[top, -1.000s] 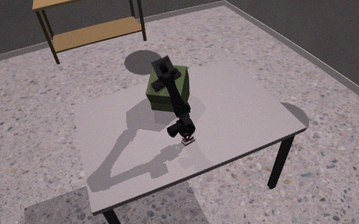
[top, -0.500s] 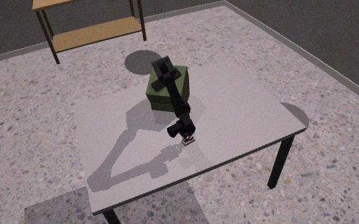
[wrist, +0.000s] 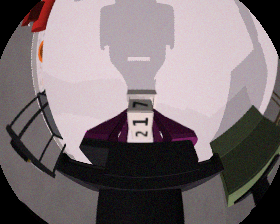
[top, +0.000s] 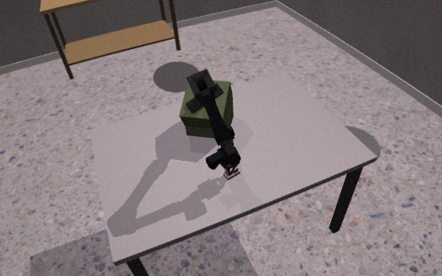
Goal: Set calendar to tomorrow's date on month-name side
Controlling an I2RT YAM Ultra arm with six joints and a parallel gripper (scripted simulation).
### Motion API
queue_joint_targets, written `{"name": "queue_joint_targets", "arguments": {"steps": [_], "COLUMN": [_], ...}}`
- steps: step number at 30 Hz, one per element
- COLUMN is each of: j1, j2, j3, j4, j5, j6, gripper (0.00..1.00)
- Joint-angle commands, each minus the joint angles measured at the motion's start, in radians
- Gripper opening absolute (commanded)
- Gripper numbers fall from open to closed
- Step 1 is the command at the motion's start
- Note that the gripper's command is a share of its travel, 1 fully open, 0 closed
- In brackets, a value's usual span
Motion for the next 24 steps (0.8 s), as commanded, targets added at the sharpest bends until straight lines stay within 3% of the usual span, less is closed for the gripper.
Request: {"name": "queue_joint_targets", "arguments": {"steps": [1, 24], "j1": [0.001, 0.002], "j2": [-0.004, -0.007], "j3": [0.004, -0.004], "j4": [-0.003, 0.002], "j5": [0.001, 0.001], "j6": [0.0, 0.0], "gripper": [0.26, 0.26]}}
